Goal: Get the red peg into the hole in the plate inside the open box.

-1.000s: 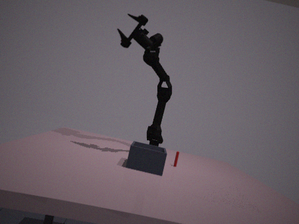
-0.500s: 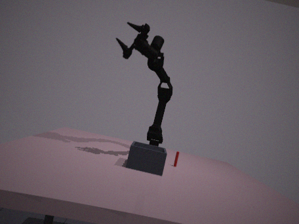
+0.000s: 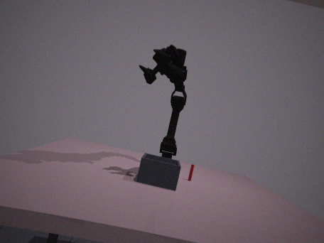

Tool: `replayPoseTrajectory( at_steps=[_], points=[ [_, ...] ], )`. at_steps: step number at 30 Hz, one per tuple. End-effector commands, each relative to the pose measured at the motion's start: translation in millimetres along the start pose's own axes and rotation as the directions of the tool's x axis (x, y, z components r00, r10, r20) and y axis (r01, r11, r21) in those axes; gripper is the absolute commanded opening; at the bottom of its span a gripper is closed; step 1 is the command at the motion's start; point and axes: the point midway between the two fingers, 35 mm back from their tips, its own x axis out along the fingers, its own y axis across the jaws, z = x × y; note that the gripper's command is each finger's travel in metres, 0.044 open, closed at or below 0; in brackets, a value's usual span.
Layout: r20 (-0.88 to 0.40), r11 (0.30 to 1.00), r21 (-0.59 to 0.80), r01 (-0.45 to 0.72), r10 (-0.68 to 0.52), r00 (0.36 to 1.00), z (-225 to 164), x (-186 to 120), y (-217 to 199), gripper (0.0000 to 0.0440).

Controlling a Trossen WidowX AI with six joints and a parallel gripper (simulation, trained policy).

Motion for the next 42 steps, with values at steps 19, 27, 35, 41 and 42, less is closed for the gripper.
replayPoseTrajectory(
  at_steps=[19,27,35,41,42],
  points=[
    [-0.672,0.985,-0.174,0.016,-0.131,0.729,-195,-133,-40,0.044],
    [-0.798,0.956,-0.289,0.053,-0.271,0.539,-235,-198,-79,0.044],
    [-0.831,0.893,-0.439,0.097,-0.444,0.335,-255,-261,-126,0.044],
    [-0.799,0.825,-0.55,0.13,-0.565,0.205,-262,-302,-159,0.044],
    [-0.792,0.814,-0.566,0.136,-0.582,0.187,-263,-307,-164,0.044]
  ],
)
